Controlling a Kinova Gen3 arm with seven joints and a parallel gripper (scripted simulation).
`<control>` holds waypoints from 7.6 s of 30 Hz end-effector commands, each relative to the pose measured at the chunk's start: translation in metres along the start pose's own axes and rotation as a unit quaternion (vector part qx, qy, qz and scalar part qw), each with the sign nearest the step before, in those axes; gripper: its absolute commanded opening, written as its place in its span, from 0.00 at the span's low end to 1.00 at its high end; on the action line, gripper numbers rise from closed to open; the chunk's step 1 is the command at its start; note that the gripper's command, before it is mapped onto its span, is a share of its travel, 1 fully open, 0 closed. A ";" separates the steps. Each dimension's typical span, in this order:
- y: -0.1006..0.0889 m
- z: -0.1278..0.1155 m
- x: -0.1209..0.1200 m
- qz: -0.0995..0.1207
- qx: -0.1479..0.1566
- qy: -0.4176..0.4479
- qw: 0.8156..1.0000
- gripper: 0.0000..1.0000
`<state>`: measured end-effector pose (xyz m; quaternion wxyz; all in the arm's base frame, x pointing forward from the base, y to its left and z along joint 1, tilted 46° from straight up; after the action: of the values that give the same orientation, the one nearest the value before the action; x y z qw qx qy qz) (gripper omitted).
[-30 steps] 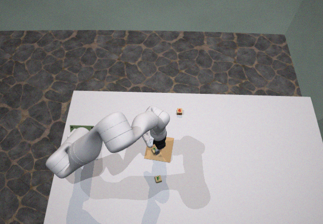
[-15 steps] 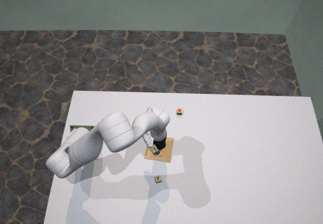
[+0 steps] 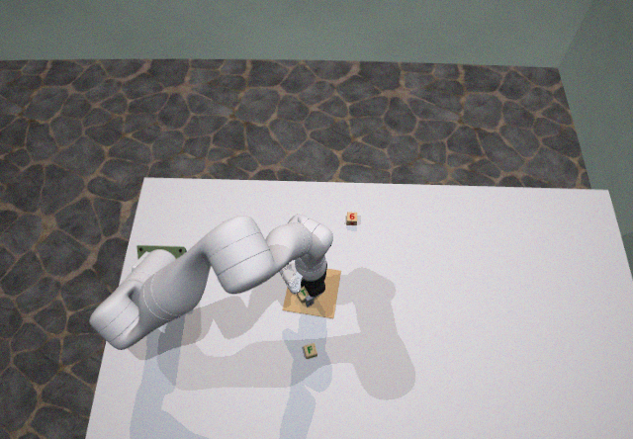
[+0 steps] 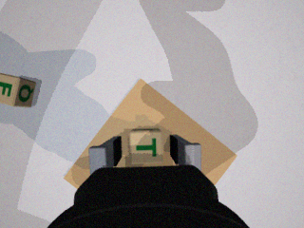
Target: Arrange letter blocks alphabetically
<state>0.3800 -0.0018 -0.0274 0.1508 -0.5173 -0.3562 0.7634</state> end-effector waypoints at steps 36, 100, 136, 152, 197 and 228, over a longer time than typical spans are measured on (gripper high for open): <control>0.006 0.002 0.000 0.001 0.003 -0.001 1.000 0.87; -0.093 0.001 0.000 0.001 0.003 -0.001 1.000 0.57; -0.089 0.012 0.000 0.005 0.017 0.165 0.986 0.57; -0.085 0.018 -0.004 0.016 0.026 0.468 0.883 0.57; -0.095 -0.010 -0.035 0.003 0.000 0.880 0.475 0.57; -0.048 -0.009 -0.034 0.003 0.000 0.880 0.475 0.57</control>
<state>0.3975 0.0272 0.0339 0.3886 -0.9158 -0.0420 -0.0923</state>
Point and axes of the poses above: the point where the finger pads meet when closed, its own y axis out along the fingers, its own x axis across the jaws, z = x × y, the point moved 2 cm from there along -y, back along the fingers, and after that the axes turned 14 degrees about y, right-handed, at the moved point
